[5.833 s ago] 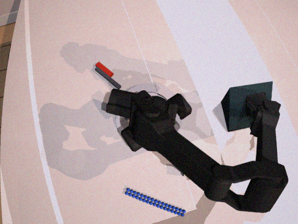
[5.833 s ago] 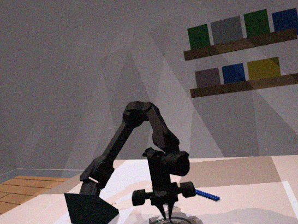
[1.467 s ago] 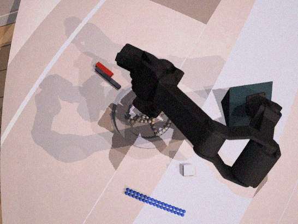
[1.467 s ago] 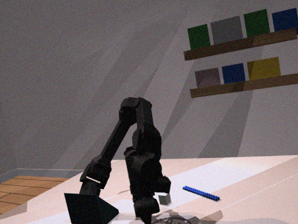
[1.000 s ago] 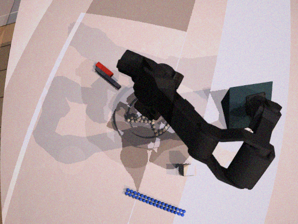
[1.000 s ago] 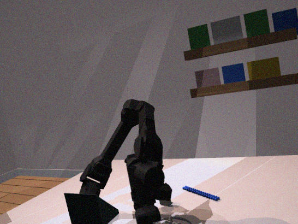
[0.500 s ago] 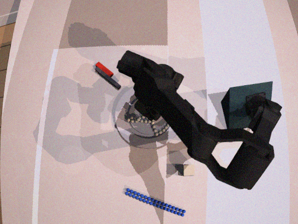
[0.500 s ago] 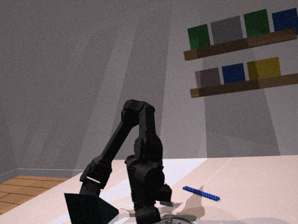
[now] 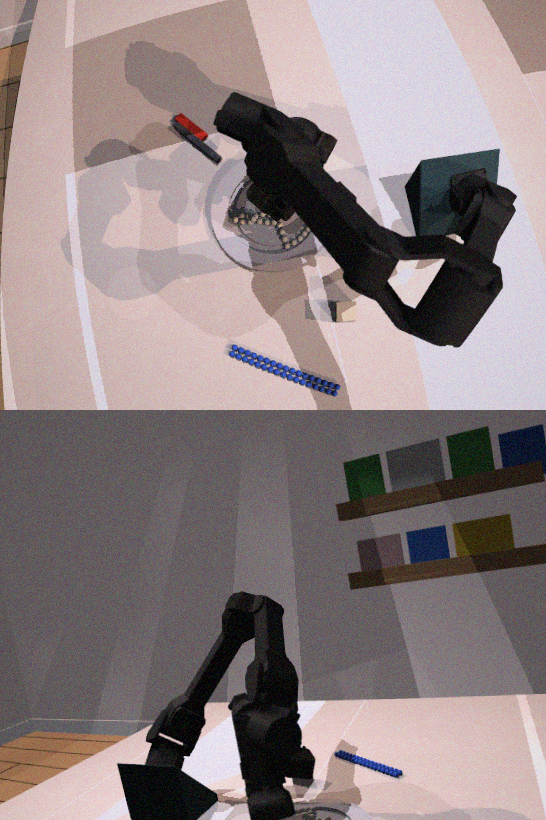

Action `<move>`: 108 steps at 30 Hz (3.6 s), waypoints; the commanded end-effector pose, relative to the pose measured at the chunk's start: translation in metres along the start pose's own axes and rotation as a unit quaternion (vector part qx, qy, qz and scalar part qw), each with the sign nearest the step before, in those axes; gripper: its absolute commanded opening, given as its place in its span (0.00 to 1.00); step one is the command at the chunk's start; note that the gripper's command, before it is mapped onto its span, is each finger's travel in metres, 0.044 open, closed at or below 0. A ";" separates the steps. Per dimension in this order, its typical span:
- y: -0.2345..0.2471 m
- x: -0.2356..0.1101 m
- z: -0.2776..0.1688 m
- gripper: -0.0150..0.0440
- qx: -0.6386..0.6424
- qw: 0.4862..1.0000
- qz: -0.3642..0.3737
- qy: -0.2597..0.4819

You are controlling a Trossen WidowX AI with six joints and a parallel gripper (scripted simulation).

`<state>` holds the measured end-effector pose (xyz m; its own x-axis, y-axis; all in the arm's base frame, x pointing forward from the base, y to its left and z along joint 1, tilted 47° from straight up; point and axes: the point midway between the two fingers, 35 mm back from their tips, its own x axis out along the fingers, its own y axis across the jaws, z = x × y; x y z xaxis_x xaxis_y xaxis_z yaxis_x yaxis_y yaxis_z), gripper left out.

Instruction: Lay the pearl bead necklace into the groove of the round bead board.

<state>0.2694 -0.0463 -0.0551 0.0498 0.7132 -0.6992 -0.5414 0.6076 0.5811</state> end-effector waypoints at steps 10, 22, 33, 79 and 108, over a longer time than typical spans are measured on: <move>0.000 0.000 0.000 0.25 0.000 1.000 0.000 0.000; -0.005 -0.006 -0.006 0.25 0.004 1.000 0.001 -0.003; -0.010 -0.002 -0.012 0.25 0.004 1.000 0.000 -0.003; -0.010 -0.006 -0.012 1.00 0.004 1.000 0.000 -0.003; 0.048 -0.039 0.072 0.46 0.691 0.723 0.004 -0.002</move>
<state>0.2907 -0.0314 0.0000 0.0345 0.7128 -0.7005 0.5378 0.5776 0.6142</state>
